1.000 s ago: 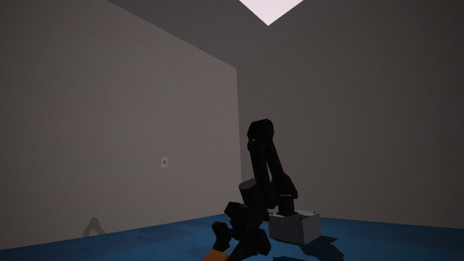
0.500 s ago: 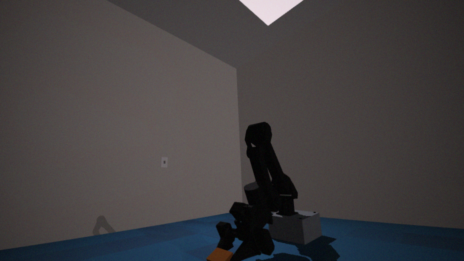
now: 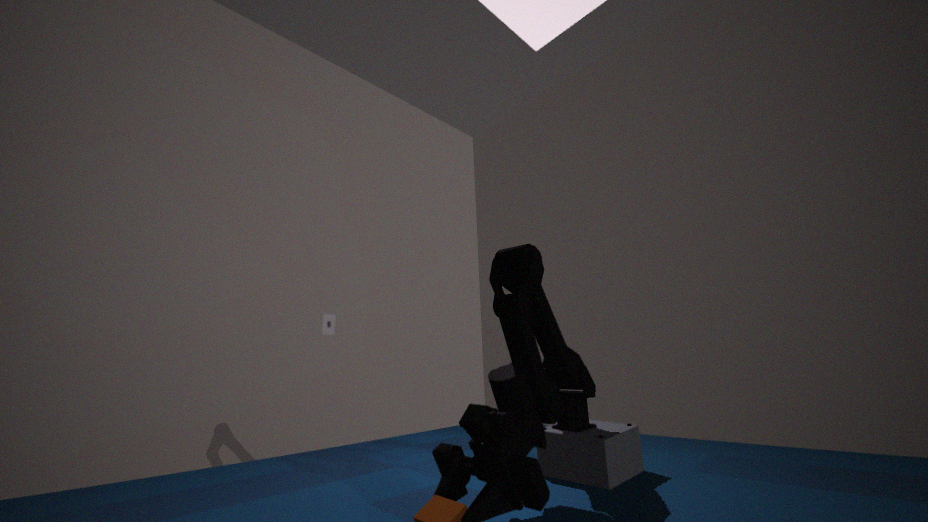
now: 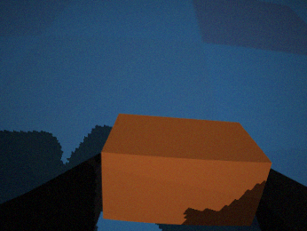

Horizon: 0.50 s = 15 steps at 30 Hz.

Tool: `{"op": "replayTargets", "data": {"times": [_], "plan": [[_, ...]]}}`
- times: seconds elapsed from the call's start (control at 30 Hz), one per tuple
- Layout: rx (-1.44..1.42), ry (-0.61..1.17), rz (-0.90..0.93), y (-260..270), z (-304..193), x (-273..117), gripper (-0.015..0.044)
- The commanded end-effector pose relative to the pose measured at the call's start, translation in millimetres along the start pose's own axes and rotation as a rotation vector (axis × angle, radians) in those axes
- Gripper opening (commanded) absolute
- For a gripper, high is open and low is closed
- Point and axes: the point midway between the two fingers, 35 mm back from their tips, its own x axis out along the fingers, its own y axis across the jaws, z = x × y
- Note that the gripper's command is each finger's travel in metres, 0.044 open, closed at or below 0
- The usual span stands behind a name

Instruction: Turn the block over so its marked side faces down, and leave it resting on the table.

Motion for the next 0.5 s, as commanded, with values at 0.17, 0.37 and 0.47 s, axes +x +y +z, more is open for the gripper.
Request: {"op": "replayTargets", "data": {"times": [0.17, 0.37, 0.47], "plan": [[0.004, -0.004, -0.003, -0.4, 0.6, -0.8, 0.0368], [0.004, -0.004, -0.003, -0.4, 0.6, -0.8, 0.0440], [0.004, -0.004, -0.003, -0.4, 0.6, -0.8, 0.0440]]}}
